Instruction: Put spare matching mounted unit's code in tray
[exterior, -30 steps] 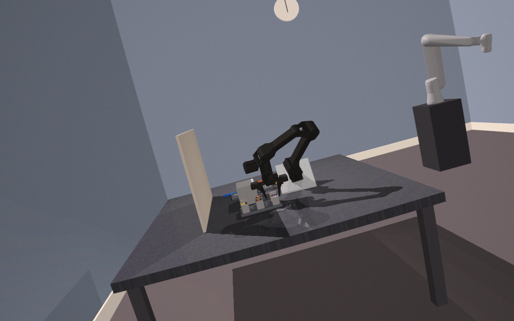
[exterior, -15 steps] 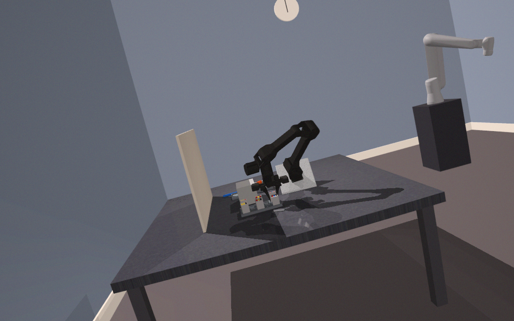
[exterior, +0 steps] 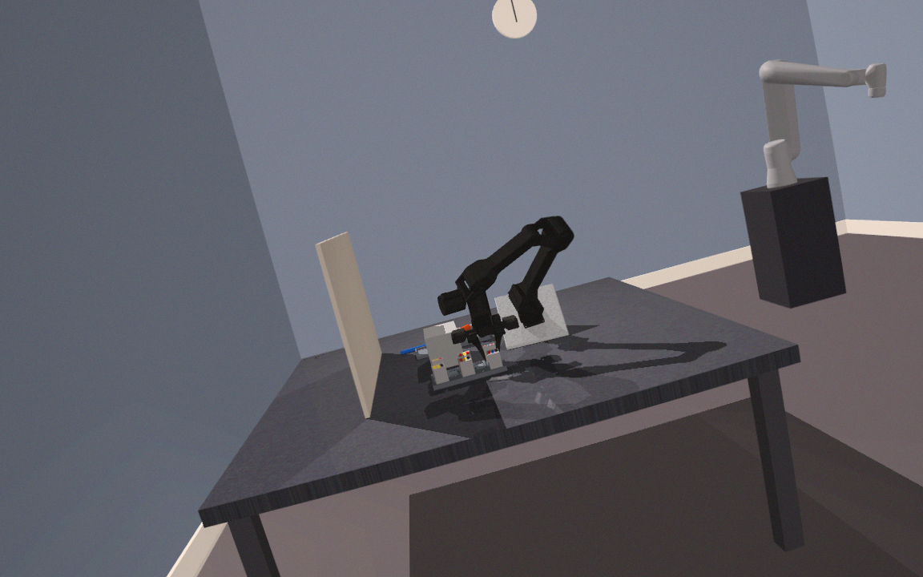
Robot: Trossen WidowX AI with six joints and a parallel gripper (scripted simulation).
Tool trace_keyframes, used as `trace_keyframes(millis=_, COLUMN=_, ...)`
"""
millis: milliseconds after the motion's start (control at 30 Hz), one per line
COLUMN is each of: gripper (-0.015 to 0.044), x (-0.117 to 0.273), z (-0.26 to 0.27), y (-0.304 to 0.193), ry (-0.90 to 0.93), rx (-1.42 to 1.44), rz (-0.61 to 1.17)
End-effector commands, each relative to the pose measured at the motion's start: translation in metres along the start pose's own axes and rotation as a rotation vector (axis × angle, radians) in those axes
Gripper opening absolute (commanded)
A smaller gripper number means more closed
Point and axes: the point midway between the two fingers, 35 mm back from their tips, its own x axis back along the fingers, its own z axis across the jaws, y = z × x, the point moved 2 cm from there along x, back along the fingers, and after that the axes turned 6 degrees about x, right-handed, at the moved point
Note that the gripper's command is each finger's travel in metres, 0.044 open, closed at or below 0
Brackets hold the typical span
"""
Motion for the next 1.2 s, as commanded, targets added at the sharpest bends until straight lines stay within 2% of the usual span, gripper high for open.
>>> trace_keyframes(millis=0, gripper=0.0, x=0.001, z=0.0, y=0.0, ry=0.001, rx=0.001, rz=0.001)
trace_keyframes(millis=733, gripper=0.0, x=0.076, z=0.0, y=-0.001, ry=0.0, rx=0.002, rz=0.006)
trace_keyframes(millis=1167, gripper=0.0, x=0.083, z=-0.006, y=0.003, ry=-0.003, rx=-0.002, rz=0.008)
